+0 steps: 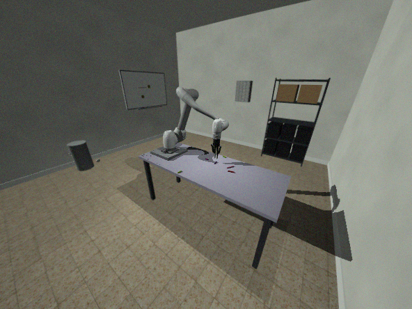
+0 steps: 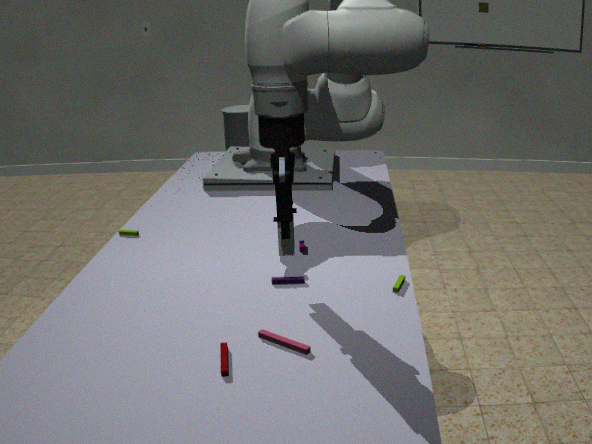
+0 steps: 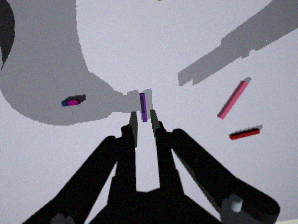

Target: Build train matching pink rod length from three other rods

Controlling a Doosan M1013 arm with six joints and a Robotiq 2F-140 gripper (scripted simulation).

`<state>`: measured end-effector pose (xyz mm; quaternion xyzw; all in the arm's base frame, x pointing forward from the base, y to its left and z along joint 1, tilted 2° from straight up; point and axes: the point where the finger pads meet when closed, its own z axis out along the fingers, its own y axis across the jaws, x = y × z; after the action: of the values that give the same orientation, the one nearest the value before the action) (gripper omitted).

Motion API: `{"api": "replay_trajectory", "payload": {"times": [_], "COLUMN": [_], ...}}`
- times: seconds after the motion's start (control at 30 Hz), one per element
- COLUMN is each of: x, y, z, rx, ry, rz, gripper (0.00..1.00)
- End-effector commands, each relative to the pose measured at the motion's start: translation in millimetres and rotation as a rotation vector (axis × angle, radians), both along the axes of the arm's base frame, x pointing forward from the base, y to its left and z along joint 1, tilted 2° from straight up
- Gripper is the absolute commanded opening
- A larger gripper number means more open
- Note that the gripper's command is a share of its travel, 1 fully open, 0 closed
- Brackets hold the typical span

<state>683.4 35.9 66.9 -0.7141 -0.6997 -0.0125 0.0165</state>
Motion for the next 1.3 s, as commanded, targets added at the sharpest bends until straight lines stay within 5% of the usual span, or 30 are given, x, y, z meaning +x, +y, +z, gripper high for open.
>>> {"api": "replay_trajectory", "payload": {"times": [0.0,1.27], "x": [0.0,0.1], "y": [0.1,1.4], "z": [-2.0,-44.7], "rx": [0.000,0.000], "ry": [0.000,0.000], "rz": [0.000,0.000], "gripper": [0.23,0.23]}}
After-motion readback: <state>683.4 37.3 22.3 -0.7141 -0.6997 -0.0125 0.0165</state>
